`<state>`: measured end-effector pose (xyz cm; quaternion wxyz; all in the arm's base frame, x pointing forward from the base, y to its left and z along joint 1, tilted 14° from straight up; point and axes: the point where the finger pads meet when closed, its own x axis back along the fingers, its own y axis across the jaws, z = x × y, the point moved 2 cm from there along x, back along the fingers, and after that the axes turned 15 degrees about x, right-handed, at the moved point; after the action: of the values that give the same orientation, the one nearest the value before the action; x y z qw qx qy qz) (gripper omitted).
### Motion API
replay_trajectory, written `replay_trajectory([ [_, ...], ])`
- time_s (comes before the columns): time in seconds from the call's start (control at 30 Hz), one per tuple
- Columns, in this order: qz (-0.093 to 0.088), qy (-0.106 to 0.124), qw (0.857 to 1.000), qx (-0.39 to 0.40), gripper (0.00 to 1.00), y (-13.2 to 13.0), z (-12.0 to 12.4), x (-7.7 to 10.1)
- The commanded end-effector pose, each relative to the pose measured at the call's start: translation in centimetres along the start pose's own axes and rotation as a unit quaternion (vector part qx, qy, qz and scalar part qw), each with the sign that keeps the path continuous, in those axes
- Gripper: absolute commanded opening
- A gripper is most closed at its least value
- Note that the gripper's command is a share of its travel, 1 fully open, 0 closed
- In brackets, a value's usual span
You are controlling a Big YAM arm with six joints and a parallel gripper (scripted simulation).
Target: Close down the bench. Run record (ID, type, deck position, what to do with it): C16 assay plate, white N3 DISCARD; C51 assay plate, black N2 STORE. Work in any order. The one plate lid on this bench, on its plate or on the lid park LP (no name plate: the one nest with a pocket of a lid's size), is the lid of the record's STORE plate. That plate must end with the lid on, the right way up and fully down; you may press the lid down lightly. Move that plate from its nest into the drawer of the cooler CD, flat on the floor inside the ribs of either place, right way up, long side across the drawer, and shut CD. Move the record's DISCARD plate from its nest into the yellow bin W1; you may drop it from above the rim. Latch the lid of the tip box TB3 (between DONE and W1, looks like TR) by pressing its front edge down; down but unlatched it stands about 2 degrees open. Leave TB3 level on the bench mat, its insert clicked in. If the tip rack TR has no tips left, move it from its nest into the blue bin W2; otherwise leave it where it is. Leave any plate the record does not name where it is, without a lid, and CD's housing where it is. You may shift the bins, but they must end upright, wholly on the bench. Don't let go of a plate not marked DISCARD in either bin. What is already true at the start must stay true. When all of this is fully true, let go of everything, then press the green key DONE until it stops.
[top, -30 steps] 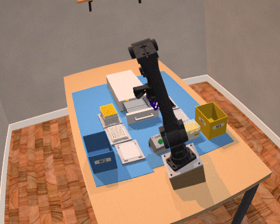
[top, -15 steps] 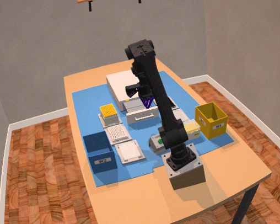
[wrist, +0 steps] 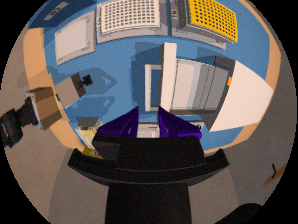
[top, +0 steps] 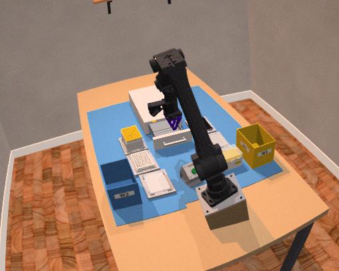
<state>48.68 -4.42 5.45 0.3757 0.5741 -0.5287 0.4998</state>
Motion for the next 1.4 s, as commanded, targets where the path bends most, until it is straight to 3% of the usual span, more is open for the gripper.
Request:
replay_trajectory([
  [0.0,0.02,0.006,1.0,0.0,0.3,-1.3,0.3,1.6],
  [0.13,0.005,0.001,1.0,-0.009,0.3,-0.2,0.4,-0.5],
  [0.33,0.003,0.0,1.0,-0.001,0.3,-0.3,-0.3,-1.5],
  [0.53,0.017,0.005,1.0,-0.002,0.3,-0.9,0.2,-0.8],
  [0.6,0.003,0.0,1.0,-0.004,0.3,-0.3,0.0,-2.2],
  [0.8,0.003,0.0,1.0,-0.004,0.3,-0.2,0.0,-3.0],
  [0.9,0.015,0.004,1.0,0.0,0.3,-1.1,-0.1,-2.5],
  [1.0,0.003,0.0,1.0,-0.001,0.3,-0.3,-0.3,-3.9],
  [1.07,0.003,0.0,1.0,-0.001,0.3,-0.3,-0.3,-3.9],
  [1.1,0.011,0.003,1.0,-0.005,0.3,-0.8,0.5,-3.2],
  [1.37,0.005,0.001,1.0,0.0,0.3,-0.4,-0.3,-4.8],
])
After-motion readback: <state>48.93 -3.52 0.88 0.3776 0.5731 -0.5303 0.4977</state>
